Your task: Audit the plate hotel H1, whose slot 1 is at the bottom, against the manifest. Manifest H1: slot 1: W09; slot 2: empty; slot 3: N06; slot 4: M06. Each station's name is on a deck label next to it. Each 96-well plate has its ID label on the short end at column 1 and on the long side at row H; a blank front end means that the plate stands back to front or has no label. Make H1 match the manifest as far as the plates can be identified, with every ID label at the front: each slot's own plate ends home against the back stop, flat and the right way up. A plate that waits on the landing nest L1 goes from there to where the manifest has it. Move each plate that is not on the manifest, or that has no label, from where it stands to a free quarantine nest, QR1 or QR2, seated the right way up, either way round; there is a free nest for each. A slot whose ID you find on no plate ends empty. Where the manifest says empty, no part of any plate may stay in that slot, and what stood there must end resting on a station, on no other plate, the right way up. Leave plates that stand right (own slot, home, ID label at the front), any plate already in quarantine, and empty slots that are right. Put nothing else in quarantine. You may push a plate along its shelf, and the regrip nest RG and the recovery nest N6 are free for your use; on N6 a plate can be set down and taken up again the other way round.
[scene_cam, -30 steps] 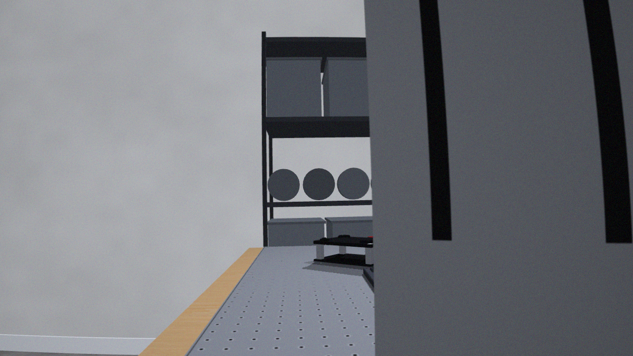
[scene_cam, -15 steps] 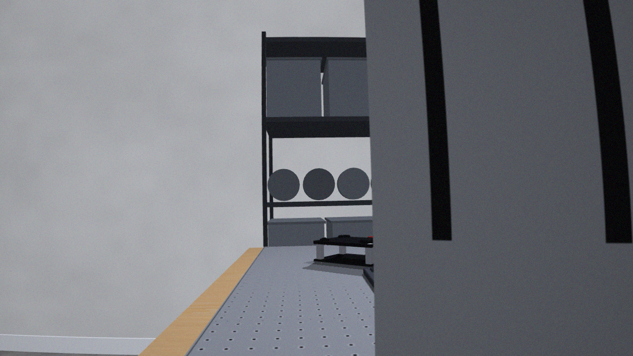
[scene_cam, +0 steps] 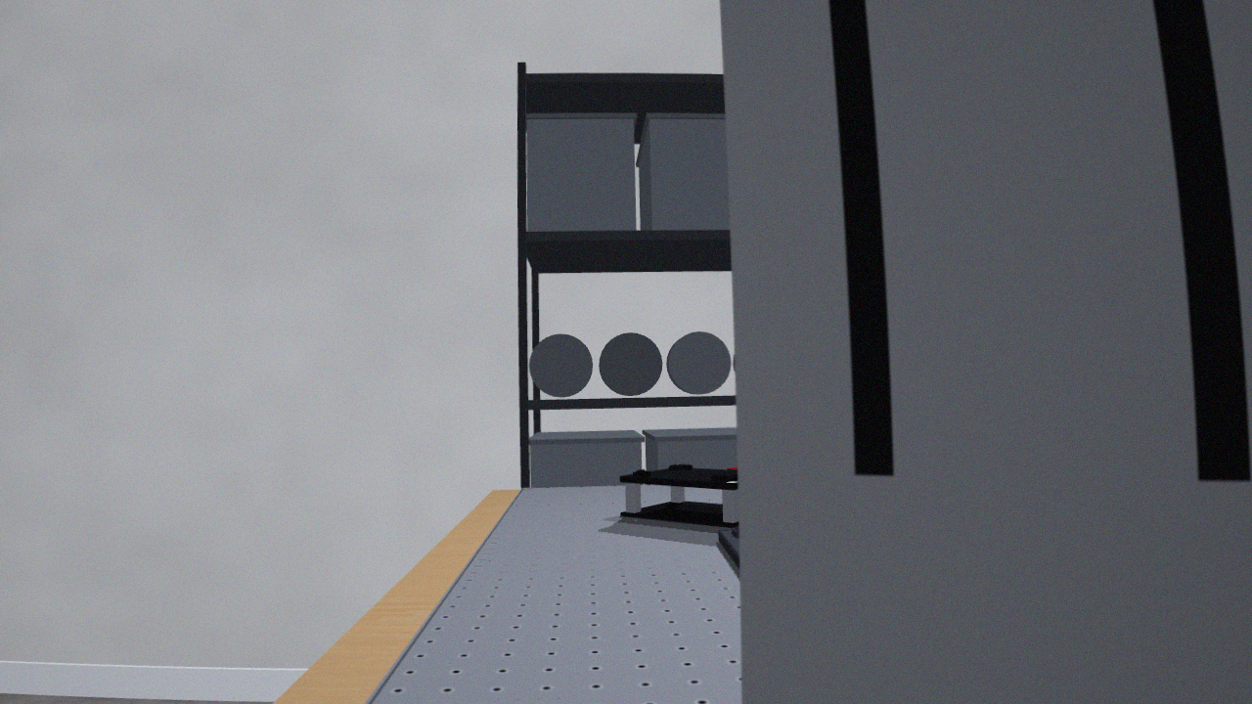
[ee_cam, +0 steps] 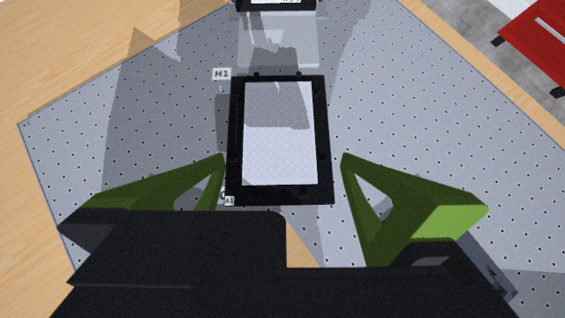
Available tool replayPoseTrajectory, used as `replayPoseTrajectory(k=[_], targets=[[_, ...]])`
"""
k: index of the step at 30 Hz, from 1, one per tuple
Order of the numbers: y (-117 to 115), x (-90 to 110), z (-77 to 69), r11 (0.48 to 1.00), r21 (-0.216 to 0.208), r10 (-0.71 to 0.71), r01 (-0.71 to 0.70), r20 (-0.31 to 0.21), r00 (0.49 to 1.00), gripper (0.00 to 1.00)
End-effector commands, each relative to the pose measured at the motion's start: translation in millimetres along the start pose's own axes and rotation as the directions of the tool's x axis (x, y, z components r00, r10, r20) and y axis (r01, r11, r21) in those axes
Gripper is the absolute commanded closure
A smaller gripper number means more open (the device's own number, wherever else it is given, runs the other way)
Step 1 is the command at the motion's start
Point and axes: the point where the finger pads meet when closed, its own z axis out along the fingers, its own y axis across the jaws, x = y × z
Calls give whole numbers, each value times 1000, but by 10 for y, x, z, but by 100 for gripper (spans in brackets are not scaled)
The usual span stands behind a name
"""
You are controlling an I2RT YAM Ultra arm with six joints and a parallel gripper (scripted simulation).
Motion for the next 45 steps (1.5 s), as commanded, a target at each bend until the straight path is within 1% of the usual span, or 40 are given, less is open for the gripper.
replayPoseTrajectory(k=[1, 4, 5, 11, 17, 24, 31, 36, 38, 45], targets=[[39, 77, -103, 1000, -17, -14, 13, -49, 999, 0], [40, 76, -121, 1000, -18, -15, 14, -52, 999, 0], [28, -57, -66, 1000, -7, -2, 1, -24, 1000, 0], [32, -77, -165, 1000, -11, -6, 6, -34, 999, 0], [23, -239, -205, 1000, -6, 5, -5, -15, 1000, 0], [21, -297, -268, 1000, -6, 5, -6, -15, 1000, 0], [21, -297, -268, 1000, -6, 5, -6, -15, 1000, 0], [19, -400, -367, 1000, -7, 7, -7, -15, 1000, 0], [19, -400, -367, 1000, -7, 7, -7, -15, 1000, 0], [16, -542, -506, 1000, -8, 9, -9, -15, 1000, 0]])
